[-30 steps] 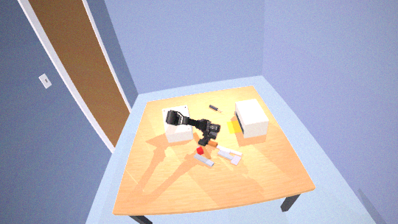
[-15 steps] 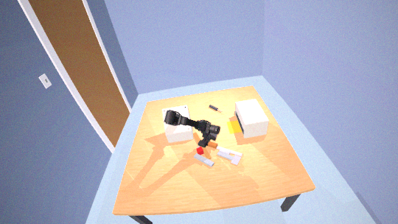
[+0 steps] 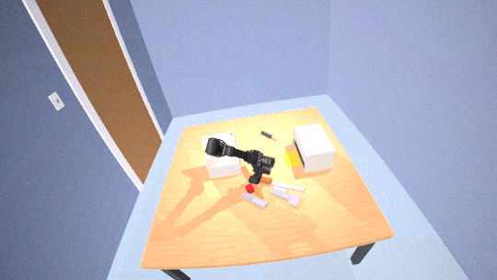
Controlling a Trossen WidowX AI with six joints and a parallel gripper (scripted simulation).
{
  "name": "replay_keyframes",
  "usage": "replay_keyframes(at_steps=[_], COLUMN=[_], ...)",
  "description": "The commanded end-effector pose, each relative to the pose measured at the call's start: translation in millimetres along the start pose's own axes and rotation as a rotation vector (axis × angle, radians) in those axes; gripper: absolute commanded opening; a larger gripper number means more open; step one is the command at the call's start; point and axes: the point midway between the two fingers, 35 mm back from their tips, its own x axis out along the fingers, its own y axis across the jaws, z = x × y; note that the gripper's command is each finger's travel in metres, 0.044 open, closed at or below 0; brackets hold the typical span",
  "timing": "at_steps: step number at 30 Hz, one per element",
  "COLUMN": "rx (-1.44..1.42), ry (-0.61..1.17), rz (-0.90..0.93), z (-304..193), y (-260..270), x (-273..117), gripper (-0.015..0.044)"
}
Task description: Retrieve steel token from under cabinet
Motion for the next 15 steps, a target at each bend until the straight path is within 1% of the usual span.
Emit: replay_keyframes(at_steps=[1, 15], rx=[-0.034, -0.143], ry=[-0.004, -0.004], rz=[0.000, 0.000], z=[1.7, 1.8], y=[-0.6, -0.8], x=[-0.6, -0.6], gripper=[0.0000, 0.0000])
